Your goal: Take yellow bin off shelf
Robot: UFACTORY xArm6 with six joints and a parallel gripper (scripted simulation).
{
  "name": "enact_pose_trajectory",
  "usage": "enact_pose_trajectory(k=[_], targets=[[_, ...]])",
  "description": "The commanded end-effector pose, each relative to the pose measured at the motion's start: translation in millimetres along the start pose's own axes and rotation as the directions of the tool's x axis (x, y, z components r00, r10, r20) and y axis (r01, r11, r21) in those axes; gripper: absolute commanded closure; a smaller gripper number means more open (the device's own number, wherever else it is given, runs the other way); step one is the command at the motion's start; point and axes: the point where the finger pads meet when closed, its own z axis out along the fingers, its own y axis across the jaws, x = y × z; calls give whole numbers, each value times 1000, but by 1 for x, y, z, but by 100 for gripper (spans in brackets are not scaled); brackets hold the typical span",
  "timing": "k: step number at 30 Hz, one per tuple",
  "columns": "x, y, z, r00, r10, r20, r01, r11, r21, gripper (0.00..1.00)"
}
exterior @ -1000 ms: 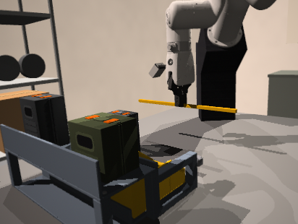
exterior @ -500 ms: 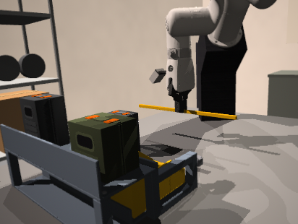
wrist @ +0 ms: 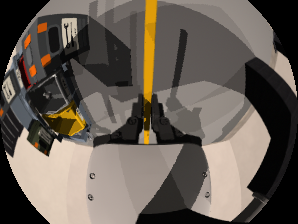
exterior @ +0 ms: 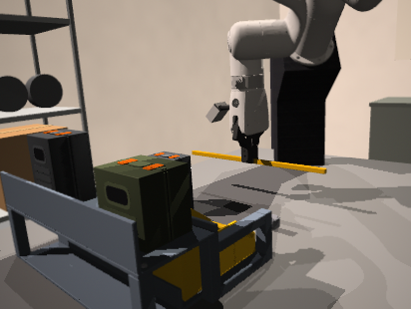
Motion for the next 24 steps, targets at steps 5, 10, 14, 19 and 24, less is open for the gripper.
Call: enact_pose_trajectory(k=[5,10,14,19,24], targets=[[1,0,2,1000,0,-2,0,1000,1,100],[1,0,14,1000,0,-2,0,1000,1,100],[1,0,22,1000,0,-2,0,1000,1,100],[1,0,22,1000,0,-2,0,1000,1,100],[1,0,22,1000,0,-2,0,1000,1,100]])
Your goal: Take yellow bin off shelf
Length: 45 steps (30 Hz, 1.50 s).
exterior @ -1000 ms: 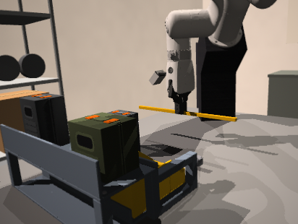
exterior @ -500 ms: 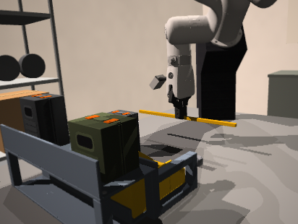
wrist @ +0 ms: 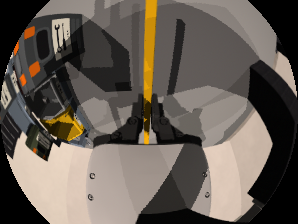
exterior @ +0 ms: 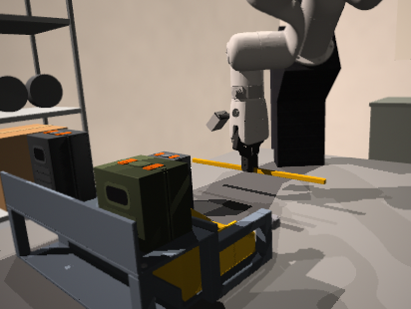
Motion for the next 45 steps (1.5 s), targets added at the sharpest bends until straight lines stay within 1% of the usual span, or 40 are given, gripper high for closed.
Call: enact_pose_trajectory(k=[1,5,17,22,34,39,45], targets=[[0,0,4,1000,0,-1,0,1000,0,100],[0,0,20,1000,0,-1,0,1000,0,100],[0,0,20,1000,0,-1,0,1000,0,100],[0,0,39,1000,1,-1,-1,1000,0,100],[0,0,39,1000,1,-1,-1,1000,0,100],[0,0,59,1000,1,-1,-1,1000,0,100],[0,0,59,1000,1,-1,-1,1000,0,100]])
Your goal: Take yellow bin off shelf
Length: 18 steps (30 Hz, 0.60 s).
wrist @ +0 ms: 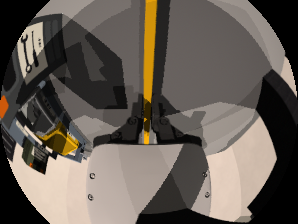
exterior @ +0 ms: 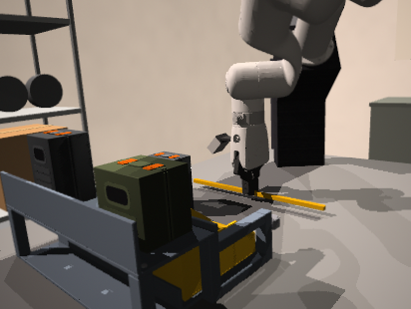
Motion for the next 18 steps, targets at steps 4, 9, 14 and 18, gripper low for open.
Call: enact_pose_trajectory(k=[4,9,14,18], targets=[[0,0,1,1000,1,-1,-1,1000,0,100],[0,0,7,1000,1,-1,-1,1000,0,100],[0,0,11,1000,1,-1,-1,1000,0,100],[0,0,11,1000,1,-1,-1,1000,0,100]])
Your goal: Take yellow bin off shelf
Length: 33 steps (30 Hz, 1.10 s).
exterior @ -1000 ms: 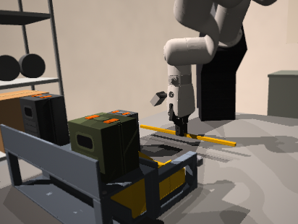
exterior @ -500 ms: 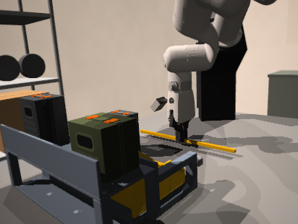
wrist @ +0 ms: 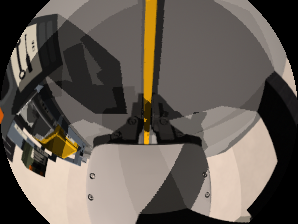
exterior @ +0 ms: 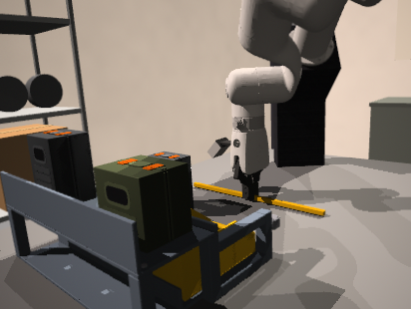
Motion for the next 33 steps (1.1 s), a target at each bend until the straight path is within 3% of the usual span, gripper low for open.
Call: enact_pose_trajectory(k=[1,5,6,33], targets=[[0,0,0,1000,1,-1,-1,1000,0,100],[0,0,0,1000,1,-1,-1,1000,0,100],[0,0,0,1000,1,-1,-1,1000,0,0],[0,0,0,1000,1,-1,-1,1000,0,0]])
